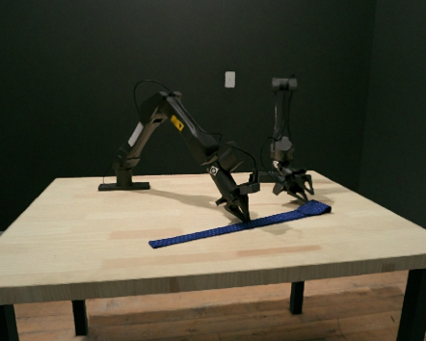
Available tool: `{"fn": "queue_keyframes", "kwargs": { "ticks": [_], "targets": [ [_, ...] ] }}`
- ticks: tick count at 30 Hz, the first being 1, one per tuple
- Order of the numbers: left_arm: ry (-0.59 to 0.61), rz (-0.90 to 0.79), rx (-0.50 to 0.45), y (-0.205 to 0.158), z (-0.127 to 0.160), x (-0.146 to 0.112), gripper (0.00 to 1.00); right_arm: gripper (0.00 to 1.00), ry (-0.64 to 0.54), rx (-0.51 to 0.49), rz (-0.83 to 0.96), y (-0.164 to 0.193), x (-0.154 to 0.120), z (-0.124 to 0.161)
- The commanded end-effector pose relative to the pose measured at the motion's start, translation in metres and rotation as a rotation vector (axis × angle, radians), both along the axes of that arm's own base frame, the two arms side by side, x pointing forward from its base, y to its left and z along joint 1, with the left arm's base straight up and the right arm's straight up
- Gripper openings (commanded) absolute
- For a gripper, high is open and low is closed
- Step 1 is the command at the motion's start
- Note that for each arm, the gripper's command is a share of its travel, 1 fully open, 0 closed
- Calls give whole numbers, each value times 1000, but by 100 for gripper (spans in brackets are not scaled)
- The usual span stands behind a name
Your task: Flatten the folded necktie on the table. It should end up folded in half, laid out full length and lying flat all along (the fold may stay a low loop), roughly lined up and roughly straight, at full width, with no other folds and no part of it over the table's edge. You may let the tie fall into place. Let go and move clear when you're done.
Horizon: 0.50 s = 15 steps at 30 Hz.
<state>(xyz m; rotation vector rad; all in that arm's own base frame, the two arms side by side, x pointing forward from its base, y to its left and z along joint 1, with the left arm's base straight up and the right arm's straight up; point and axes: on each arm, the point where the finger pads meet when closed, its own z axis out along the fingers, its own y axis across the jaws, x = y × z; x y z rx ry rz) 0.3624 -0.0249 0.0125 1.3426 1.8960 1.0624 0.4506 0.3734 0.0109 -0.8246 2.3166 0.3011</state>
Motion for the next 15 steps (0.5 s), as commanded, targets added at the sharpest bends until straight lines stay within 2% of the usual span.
{"fn": "queue_keyframes", "kwargs": {
  "ticks": [1,15],
  "targets": [
    [19,7,4,3,-5,6,43,4,7,-3,5,-2,-2,-4],
    [19,7,4,8,-6,18,43,4,7,-3,5,-2,-2,-4]
  ]
}}
